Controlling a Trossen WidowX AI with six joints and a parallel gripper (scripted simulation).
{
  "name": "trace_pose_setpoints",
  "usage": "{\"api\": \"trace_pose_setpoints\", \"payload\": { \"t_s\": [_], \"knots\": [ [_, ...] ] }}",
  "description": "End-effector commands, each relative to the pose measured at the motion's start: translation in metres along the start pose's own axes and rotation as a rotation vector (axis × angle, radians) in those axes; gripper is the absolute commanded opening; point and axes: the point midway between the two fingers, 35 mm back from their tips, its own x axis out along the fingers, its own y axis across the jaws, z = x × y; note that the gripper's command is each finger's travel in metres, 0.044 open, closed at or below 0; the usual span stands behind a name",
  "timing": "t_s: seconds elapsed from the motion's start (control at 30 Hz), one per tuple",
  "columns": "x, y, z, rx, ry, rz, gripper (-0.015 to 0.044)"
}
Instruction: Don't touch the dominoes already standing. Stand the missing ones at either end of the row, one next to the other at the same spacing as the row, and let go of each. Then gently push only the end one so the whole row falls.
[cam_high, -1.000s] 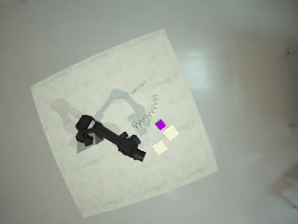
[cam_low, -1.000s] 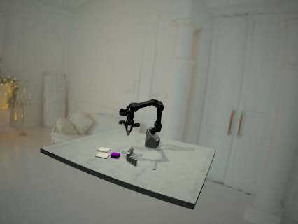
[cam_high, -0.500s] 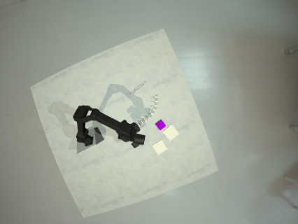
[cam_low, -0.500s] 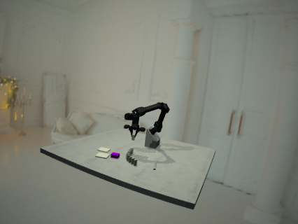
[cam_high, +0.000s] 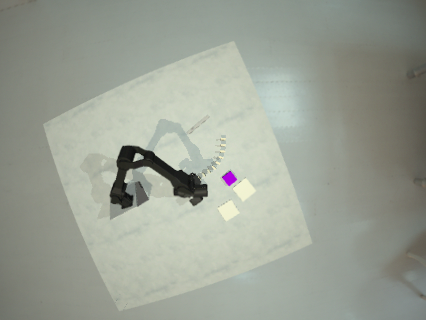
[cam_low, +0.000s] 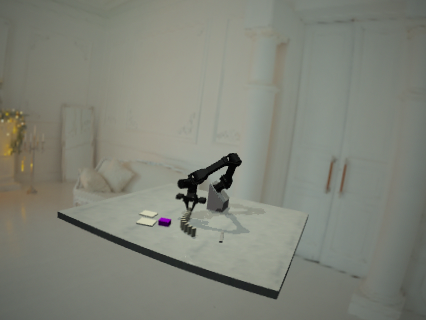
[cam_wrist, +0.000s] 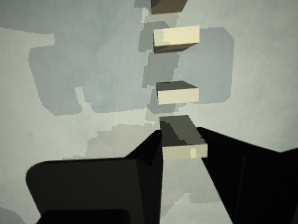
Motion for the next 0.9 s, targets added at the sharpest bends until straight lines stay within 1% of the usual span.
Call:
{"api": "trace_pose_setpoints", "payload": {
  "t_s": [0.0, 0.37, 0.77, 0.8, 0.87],
  "knots": [
    [0.0137, 0.0008, -0.0042, 0.012, 0.002, 0.009, 0.0107],
    [0.0137, 0.0008, -0.0042, 0.012, 0.002, 0.009, 0.0107],
    [0.0137, 0.0008, -0.0042, 0.012, 0.002, 0.009, 0.0422],
    [0.0137, 0.0008, -0.0042, 0.012, 0.002, 0.009, 0.044],
    [0.0137, 0.0008, -0.0042, 0.012, 0.002, 0.009, 0.044]
  ]
}}
